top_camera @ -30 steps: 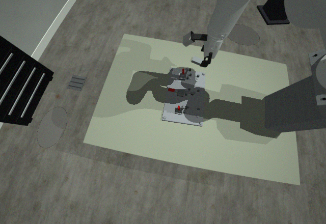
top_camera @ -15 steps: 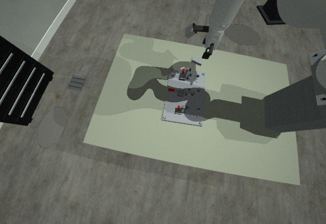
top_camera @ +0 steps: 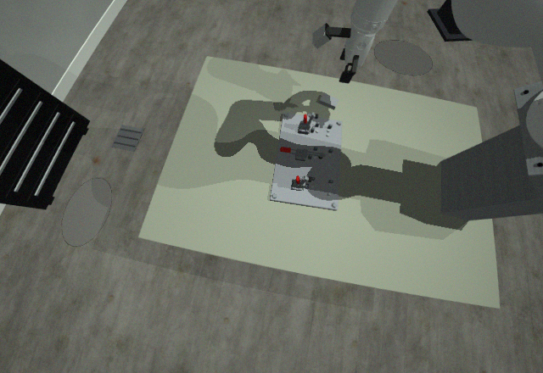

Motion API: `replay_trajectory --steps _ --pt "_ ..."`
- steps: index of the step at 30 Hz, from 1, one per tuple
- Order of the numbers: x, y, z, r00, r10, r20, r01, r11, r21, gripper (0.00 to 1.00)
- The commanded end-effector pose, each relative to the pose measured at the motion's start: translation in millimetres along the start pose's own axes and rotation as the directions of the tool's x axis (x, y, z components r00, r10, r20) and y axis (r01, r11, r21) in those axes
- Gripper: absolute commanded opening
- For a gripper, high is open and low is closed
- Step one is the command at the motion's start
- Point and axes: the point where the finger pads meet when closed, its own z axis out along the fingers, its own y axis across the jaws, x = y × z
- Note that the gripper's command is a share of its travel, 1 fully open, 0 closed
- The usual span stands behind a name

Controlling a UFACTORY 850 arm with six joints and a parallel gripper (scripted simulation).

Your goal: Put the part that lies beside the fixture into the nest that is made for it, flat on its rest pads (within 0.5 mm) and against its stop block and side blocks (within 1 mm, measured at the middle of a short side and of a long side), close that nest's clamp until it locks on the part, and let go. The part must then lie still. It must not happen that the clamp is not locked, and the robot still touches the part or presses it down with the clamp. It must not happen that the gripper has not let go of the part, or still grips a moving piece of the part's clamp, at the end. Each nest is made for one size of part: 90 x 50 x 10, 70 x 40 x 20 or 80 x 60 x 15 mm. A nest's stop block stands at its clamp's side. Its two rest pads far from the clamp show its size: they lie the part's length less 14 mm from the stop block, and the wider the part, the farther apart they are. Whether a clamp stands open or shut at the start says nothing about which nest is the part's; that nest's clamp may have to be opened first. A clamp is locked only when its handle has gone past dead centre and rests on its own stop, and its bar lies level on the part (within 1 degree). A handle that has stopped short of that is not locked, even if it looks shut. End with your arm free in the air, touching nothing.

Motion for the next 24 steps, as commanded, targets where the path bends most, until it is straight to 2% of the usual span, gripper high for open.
replay_trajectory --steps 1,9,24 --pt "-1 13 0 1.000 0.000 0.000 0.000 1.000 0.001 1.00" --pt "-3 25 0 1.000 0.000 0.000 0.000 1.000 0.001 1.00" --pt "-3 26 0 1.000 0.000 0.000 0.000 1.000 0.001 1.00"
